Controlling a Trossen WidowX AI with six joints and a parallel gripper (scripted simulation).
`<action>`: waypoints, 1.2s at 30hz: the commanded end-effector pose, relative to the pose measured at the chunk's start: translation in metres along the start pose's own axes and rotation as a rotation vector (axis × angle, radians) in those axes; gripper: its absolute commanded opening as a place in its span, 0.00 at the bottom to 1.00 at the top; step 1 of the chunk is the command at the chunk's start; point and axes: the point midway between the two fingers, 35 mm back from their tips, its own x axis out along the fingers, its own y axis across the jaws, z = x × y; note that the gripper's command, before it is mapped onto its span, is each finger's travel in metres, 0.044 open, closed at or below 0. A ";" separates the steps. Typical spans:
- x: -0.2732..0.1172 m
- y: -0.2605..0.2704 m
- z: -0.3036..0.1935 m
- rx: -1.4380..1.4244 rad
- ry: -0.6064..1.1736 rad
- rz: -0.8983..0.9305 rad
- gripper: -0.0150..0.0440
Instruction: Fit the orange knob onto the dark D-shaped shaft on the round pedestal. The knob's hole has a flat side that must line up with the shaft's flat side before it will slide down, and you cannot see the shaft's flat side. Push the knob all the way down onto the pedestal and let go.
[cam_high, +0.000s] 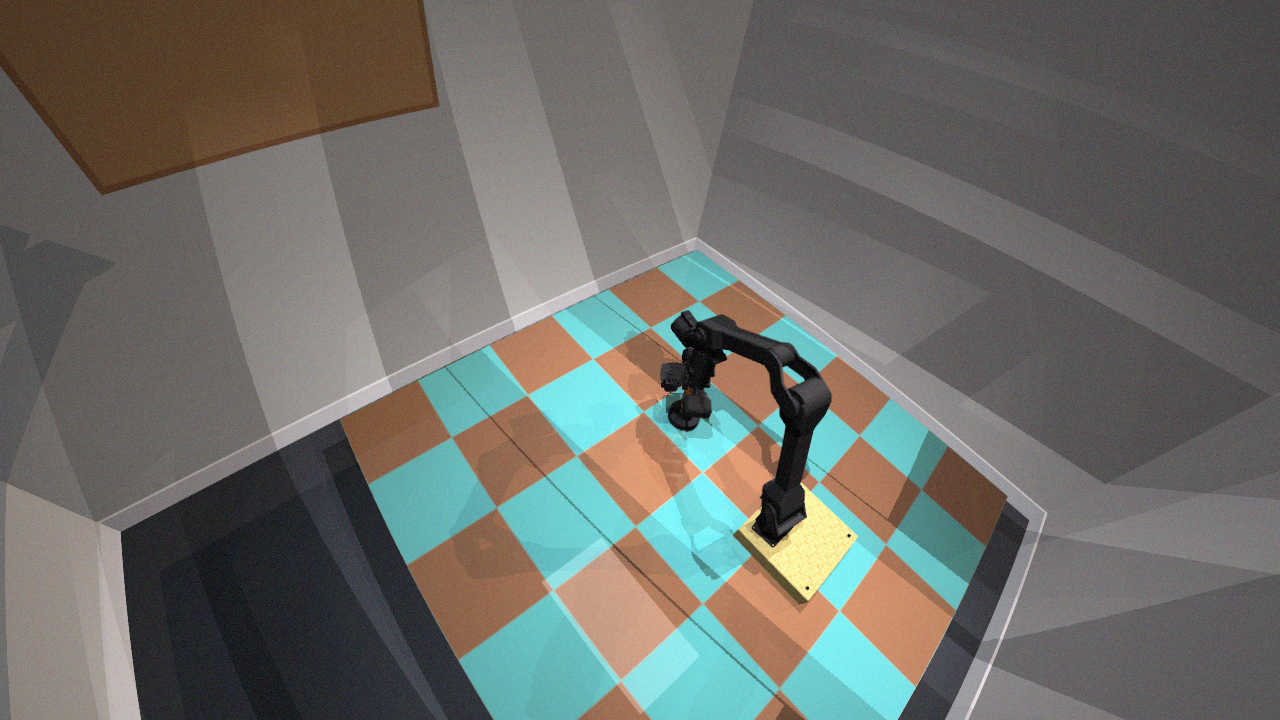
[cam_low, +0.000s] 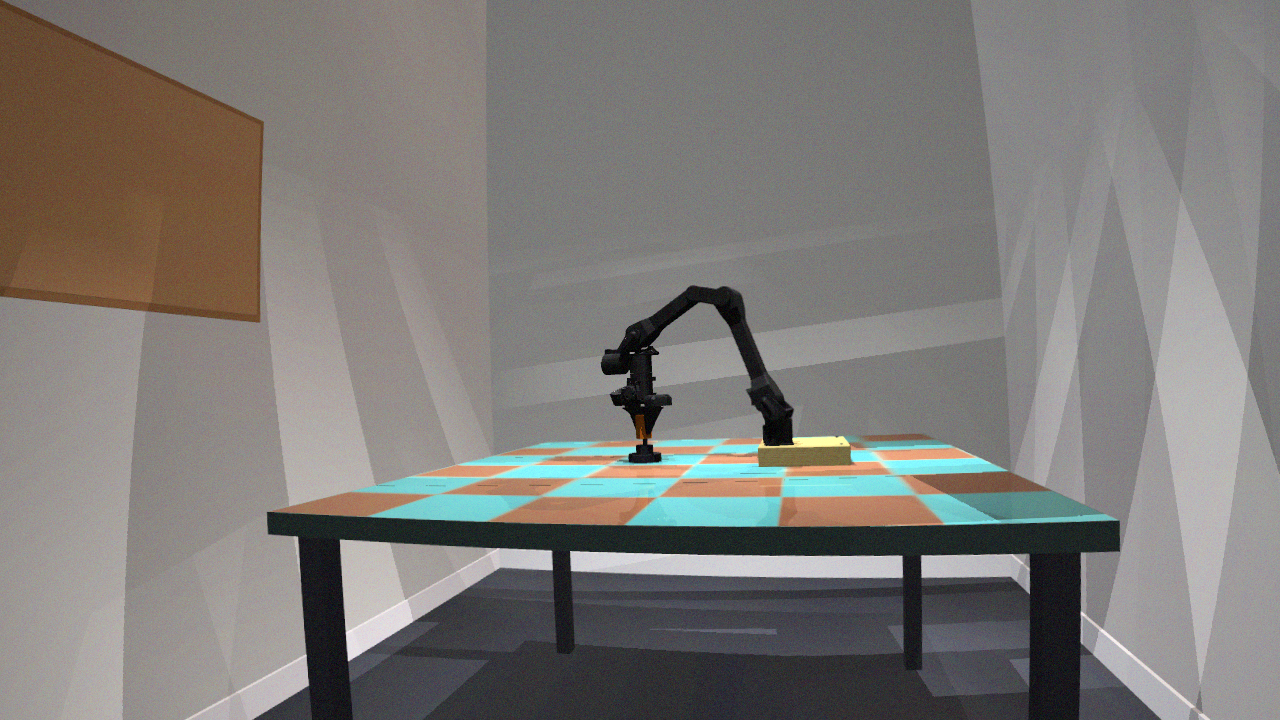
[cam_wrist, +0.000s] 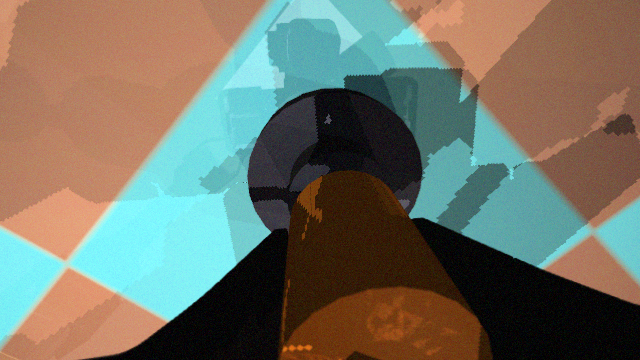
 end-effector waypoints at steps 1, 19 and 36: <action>0.000 0.000 0.000 -0.005 -0.002 0.000 0.25; 0.001 0.000 0.000 0.036 -0.002 0.000 0.25; -0.007 0.000 0.000 -0.001 -0.002 0.000 0.25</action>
